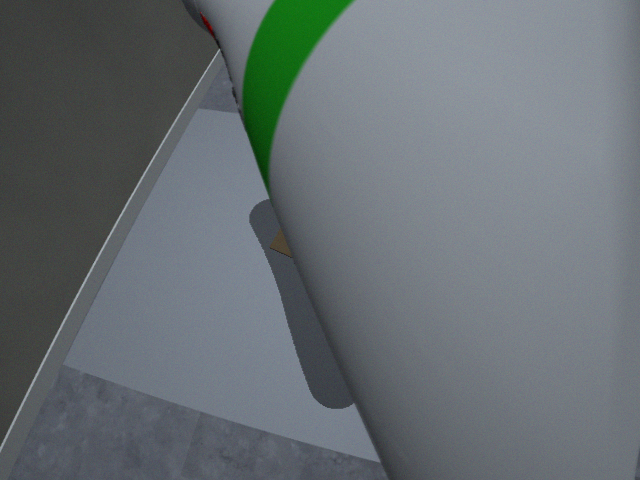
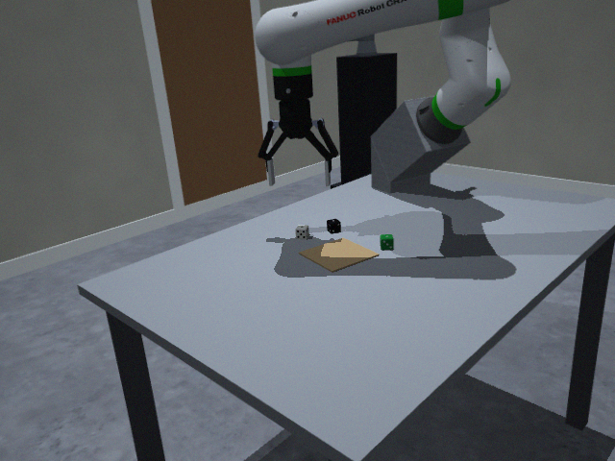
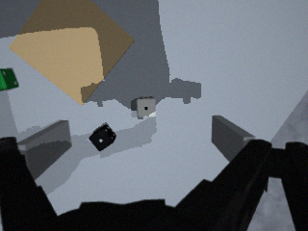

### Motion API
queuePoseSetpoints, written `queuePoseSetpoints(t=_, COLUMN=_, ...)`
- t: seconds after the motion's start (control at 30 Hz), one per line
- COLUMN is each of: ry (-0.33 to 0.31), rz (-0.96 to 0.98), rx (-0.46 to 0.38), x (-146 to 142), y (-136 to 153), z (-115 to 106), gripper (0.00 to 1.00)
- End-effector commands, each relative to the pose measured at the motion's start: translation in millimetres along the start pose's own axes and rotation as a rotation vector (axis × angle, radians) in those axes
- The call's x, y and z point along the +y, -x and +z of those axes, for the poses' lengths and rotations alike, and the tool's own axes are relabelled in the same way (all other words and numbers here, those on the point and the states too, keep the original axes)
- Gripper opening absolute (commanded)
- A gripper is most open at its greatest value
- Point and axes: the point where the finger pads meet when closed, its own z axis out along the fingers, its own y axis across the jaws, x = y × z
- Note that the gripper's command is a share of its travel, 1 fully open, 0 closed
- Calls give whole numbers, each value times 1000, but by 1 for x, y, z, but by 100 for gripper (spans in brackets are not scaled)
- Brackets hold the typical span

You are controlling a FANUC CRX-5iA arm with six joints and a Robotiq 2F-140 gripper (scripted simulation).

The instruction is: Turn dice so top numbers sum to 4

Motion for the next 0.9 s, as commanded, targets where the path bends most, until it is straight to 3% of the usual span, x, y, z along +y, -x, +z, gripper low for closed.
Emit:
queuePoseSetpoints(t=0.0, ry=-2, rz=-2, rx=1, x=1, y=0, z=0, gripper=100)
queuePoseSetpoints(t=0.57, ry=-2, rz=18, rx=1, x=1, y=0, z=0, gripper=100)
queuePoseSetpoints(t=0.87, ry=-2, rz=317, rx=1, x=1, y=0, z=3, gripper=100)
